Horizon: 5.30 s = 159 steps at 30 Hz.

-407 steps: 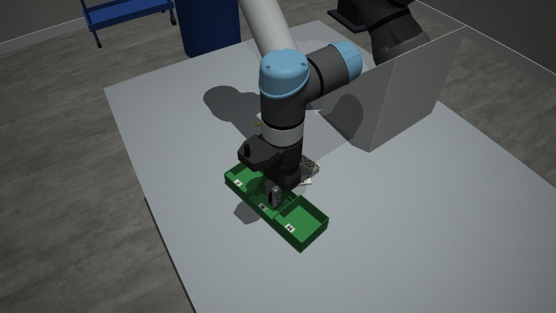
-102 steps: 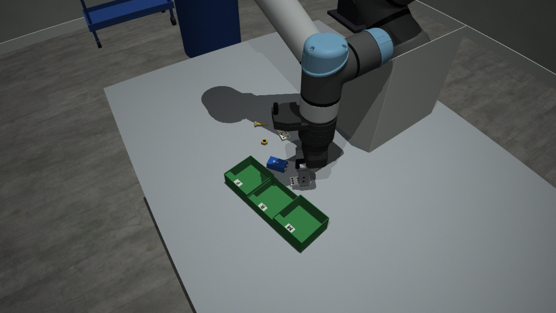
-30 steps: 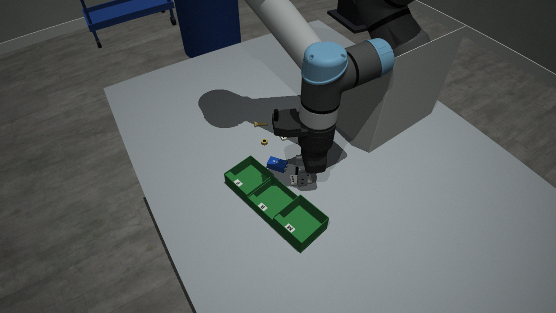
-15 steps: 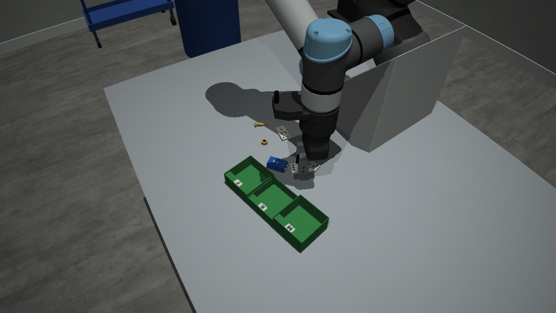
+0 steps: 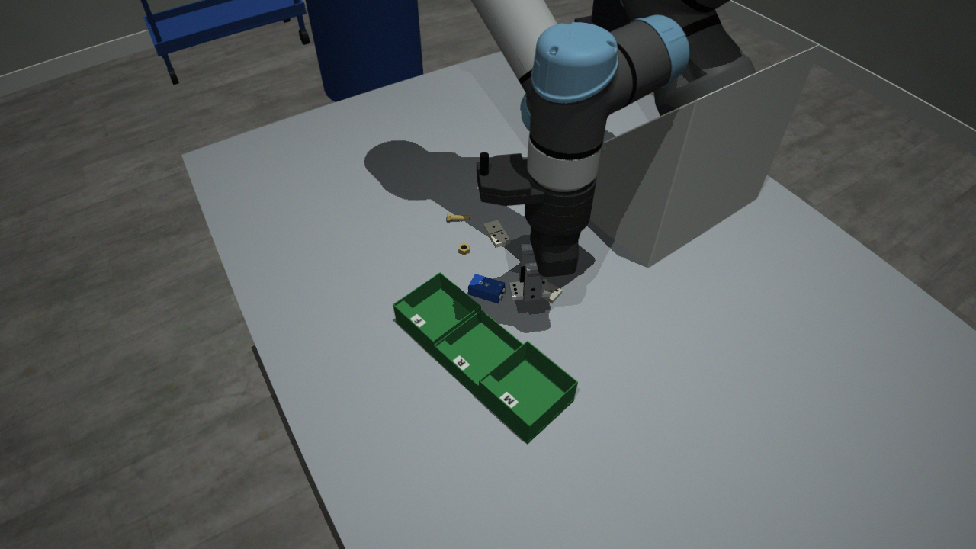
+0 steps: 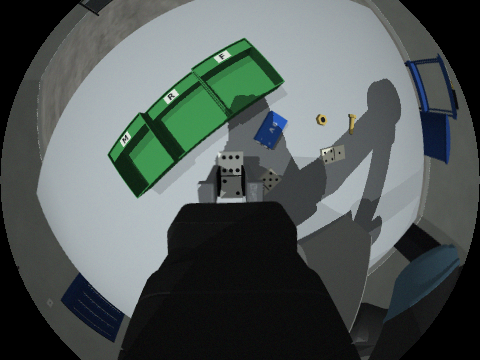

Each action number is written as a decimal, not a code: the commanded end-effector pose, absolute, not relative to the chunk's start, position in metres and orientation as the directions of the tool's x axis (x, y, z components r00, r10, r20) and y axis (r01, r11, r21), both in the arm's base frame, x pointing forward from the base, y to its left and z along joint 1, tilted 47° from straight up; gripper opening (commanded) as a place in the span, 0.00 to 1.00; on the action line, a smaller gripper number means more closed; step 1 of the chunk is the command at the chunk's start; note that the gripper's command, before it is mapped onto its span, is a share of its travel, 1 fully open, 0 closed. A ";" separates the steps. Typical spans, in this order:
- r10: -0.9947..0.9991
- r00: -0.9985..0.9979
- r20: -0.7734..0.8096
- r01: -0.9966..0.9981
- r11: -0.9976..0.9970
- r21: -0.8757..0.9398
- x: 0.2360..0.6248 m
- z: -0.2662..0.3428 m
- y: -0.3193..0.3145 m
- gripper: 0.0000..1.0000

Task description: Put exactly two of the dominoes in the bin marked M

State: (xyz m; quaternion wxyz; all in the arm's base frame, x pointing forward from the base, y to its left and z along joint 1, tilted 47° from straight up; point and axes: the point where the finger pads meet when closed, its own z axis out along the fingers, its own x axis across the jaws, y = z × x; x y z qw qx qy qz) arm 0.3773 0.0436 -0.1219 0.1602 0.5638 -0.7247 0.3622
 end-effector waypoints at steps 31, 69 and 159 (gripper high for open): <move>-0.636 -0.604 0.479 -0.775 0.329 -0.540 0.424 -0.181 0.123 0.49; -0.332 -0.938 0.100 -0.298 0.626 -0.720 0.430 -0.189 0.132 0.49; -0.332 -0.938 0.100 -0.298 0.626 -0.720 0.436 -0.210 0.111 0.65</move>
